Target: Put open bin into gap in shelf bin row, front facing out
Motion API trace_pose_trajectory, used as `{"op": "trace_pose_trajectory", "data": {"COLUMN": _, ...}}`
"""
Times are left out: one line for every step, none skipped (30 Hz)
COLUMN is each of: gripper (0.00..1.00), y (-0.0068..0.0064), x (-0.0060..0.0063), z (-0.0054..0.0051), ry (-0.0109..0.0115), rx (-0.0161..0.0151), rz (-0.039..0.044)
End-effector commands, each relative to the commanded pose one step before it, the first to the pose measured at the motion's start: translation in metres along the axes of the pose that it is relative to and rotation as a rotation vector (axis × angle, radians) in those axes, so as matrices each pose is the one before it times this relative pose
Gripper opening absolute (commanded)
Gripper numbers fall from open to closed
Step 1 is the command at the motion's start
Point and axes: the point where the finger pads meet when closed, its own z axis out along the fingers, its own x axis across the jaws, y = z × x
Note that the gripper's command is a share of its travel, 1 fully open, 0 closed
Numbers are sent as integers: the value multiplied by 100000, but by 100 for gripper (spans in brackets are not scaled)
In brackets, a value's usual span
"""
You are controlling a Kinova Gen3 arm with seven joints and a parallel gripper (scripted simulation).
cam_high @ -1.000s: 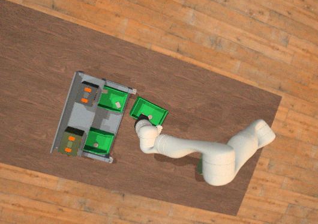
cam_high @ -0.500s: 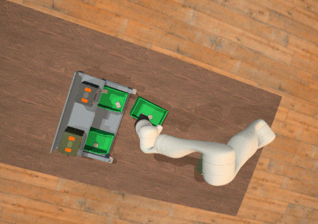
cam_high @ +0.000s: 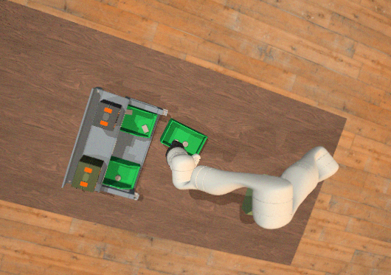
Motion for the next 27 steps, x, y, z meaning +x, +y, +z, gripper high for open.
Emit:
{"op": "trace_pose_trajectory", "data": {"gripper": 0, "y": 156, "x": 166, "z": -538, "ry": 423, "rx": -524, "rz": -78}}
{"op": "trace_pose_trajectory", "data": {"gripper": 0, "y": 0, "x": 0, "z": -123, "ry": 0, "rx": 0, "rz": 0}}
{"op": "trace_pose_trajectory", "data": {"gripper": 0, "y": 0, "x": 0, "z": -121, "ry": 0, "rx": 0, "rz": 0}}
{"op": "trace_pose_trajectory", "data": {"gripper": 0, "y": 0, "x": 0, "z": -117, "ry": 0, "rx": 0, "rz": 0}}
{"op": "trace_pose_trajectory", "data": {"gripper": 0, "y": 0, "x": 0, "z": -112, "ry": 0, "rx": 0, "rz": 0}}
{"op": "trace_pose_trajectory", "data": {"gripper": 0, "y": 0, "x": 0, "z": -107, "ry": 0, "rx": 0, "rz": 0}}
{"op": "trace_pose_trajectory", "data": {"gripper": 0, "y": 0, "x": 0, "z": -101, "ry": 0, "rx": 0, "rz": 0}}
{"op": "trace_pose_trajectory", "data": {"gripper": 0, "y": 0, "x": 0, "z": -94, "ry": 0, "rx": 0, "rz": 0}}
{"op": "trace_pose_trajectory", "data": {"gripper": 0, "y": 0, "x": 0, "z": -86, "ry": 0, "rx": 0, "rz": 0}}
{"op": "trace_pose_trajectory", "data": {"gripper": 0, "y": 0, "x": 0, "z": -77, "ry": 0, "rx": 0, "rz": 0}}
{"op": "trace_pose_trajectory", "data": {"gripper": 0, "y": 0, "x": 0, "z": -69, "ry": 0, "rx": 0, "rz": 0}}
{"op": "trace_pose_trajectory", "data": {"gripper": 0, "y": 0, "x": 0, "z": -60, "ry": 0, "rx": 0, "rz": 0}}
{"op": "trace_pose_trajectory", "data": {"gripper": 0, "y": 0, "x": 0, "z": 0, "ry": 0, "rx": 0, "rz": 0}}
{"op": "trace_pose_trajectory", "data": {"gripper": 0, "y": 0, "x": 0, "z": 0, "ry": 0, "rx": 0, "rz": 0}}
{"op": "trace_pose_trajectory", "data": {"gripper": 0, "y": 0, "x": 0, "z": -51, "ry": 0, "rx": 0, "rz": 0}}
{"op": "trace_pose_trajectory", "data": {"gripper": 0, "y": 0, "x": 0, "z": -42, "ry": 0, "rx": 0, "rz": 0}}
{"op": "trace_pose_trajectory", "data": {"gripper": 0, "y": 0, "x": 0, "z": -33, "ry": 0, "rx": 0, "rz": 0}}
{"op": "trace_pose_trajectory", "data": {"gripper": 0, "y": 0, "x": 0, "z": -25, "ry": 0, "rx": 0, "rz": 0}}
{"op": "trace_pose_trajectory", "data": {"gripper": 0, "y": 0, "x": 0, "z": -18, "ry": 0, "rx": 0, "rz": 0}}
{"op": "trace_pose_trajectory", "data": {"gripper": 0, "y": 0, "x": 0, "z": -11, "ry": 0, "rx": 0, "rz": 0}}
{"op": "trace_pose_trajectory", "data": {"gripper": 0, "y": 0, "x": 0, "z": -6, "ry": 0, "rx": 0, "rz": 0}}
{"op": "trace_pose_trajectory", "data": {"gripper": 0, "y": 0, "x": 0, "z": -2, "ry": 0, "rx": 0, "rz": 0}}
{"op": "trace_pose_trajectory", "data": {"gripper": 0, "y": 0, "x": 0, "z": 0, "ry": 0, "rx": 0, "rz": 0}}
{"op": "trace_pose_trajectory", "data": {"gripper": 0, "y": 0, "x": 0, "z": 0, "ry": 0, "rx": 0, "rz": 0}}
{"op": "trace_pose_trajectory", "data": {"gripper": 0, "y": 2, "x": 2, "z": -4, "ry": 6, "rx": -7, "rz": -2}}
{"op": "trace_pose_trajectory", "data": {"gripper": 0, "y": 2, "x": 2, "z": -3, "ry": 5, "rx": -6, "rz": -1}}
{"op": "trace_pose_trajectory", "data": {"gripper": 0, "y": 1, "x": 2, "z": -3, "ry": 5, "rx": -5, "rz": -1}}
